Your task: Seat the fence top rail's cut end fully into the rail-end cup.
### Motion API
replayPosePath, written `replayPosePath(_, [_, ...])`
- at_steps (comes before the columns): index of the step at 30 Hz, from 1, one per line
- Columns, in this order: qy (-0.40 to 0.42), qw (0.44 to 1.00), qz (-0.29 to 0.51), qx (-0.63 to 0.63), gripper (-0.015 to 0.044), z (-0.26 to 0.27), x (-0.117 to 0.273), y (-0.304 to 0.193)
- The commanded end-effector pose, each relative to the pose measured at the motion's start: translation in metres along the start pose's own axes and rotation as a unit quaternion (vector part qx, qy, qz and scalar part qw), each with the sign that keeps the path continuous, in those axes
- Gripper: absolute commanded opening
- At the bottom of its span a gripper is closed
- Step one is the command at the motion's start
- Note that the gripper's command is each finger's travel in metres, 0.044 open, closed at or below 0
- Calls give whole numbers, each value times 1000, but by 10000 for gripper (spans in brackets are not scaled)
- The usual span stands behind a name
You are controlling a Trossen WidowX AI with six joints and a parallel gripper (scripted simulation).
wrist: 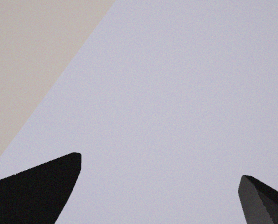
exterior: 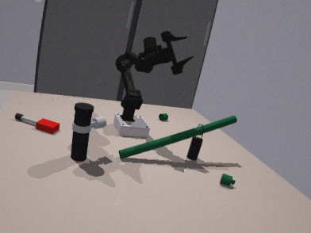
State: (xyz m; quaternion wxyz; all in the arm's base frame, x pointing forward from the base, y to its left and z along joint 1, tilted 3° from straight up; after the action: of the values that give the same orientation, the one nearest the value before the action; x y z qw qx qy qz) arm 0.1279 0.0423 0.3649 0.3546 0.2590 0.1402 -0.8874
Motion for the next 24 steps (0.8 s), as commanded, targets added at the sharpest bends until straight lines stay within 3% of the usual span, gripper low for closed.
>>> replayPosePath(1, [-4,1000,-5,5,426,0,-1,1])
replayPosePath(6, [-143,973,-109,146,440,-14,-21,39])
replayPosePath(12, [-389,854,-144,315,440,-35,-25,83])
replayPosePath(17, [-576,713,-67,395,440,-48,-13,107])
replayPosePath(24, [-732,527,132,411,440,-51,8,122])
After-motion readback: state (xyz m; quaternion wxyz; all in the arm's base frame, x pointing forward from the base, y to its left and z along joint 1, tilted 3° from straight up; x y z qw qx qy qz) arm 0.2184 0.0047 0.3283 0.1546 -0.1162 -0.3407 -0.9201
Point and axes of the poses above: the point midway between the two fingers, 35 mm back from their tips, its own x axis back along the fingers, its own z axis across the jaws, y = z × x, the point moved 9 cm from there along x, back along the fingers, and after that the axes turned 1 degree about -x, right-handed, at the moved point
